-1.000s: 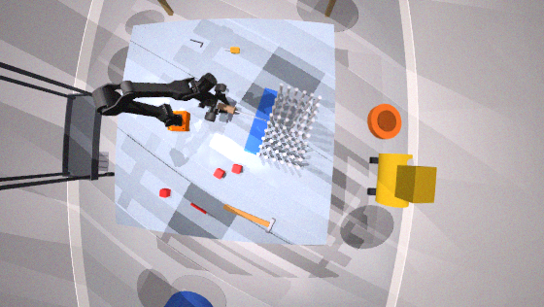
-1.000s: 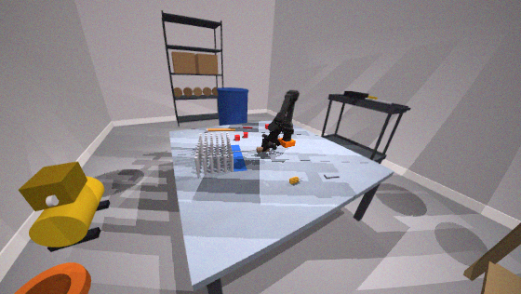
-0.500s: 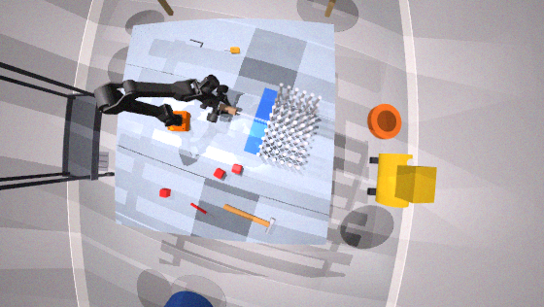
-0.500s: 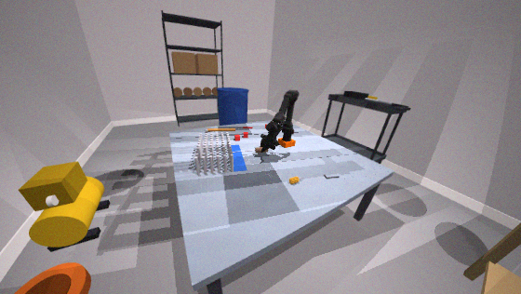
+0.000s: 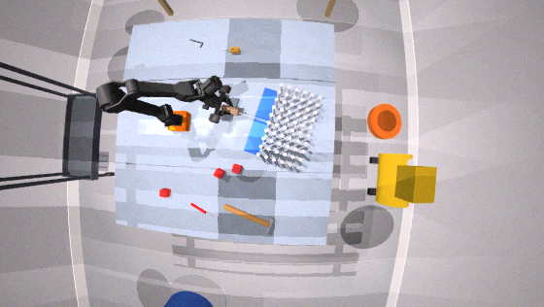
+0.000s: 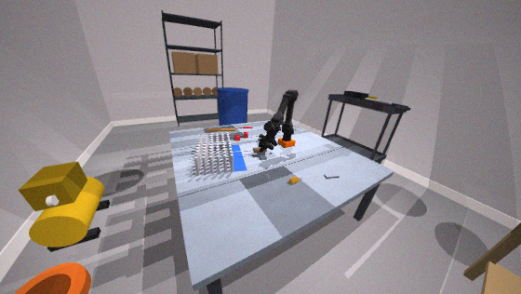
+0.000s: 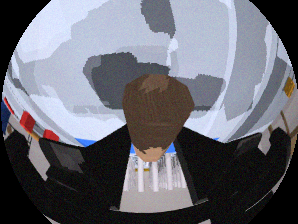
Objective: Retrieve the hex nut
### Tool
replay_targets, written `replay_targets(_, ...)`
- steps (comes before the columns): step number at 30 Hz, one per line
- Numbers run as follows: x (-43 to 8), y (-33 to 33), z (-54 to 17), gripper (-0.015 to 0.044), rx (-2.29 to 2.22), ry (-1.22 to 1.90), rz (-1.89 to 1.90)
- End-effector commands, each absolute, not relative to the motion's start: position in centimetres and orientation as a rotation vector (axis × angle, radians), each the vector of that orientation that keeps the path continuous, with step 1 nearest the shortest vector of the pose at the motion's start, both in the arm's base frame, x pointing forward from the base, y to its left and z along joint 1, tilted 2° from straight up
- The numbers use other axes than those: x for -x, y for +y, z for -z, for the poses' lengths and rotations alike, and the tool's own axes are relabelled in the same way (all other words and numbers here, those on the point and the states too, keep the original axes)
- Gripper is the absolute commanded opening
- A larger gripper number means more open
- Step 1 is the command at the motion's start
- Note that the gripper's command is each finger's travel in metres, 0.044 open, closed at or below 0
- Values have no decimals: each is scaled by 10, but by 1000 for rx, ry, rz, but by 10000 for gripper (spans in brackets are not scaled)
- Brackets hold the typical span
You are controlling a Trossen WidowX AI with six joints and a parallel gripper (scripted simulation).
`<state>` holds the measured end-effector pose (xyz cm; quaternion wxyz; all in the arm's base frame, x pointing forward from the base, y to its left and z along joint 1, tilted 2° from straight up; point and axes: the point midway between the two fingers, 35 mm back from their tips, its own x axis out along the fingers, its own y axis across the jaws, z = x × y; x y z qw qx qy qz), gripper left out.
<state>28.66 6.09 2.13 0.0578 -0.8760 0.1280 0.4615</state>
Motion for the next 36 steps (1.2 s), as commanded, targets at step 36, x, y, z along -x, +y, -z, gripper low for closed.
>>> replay_targets(36, -323, 54, -28, 0, 2665, 380, -1376)
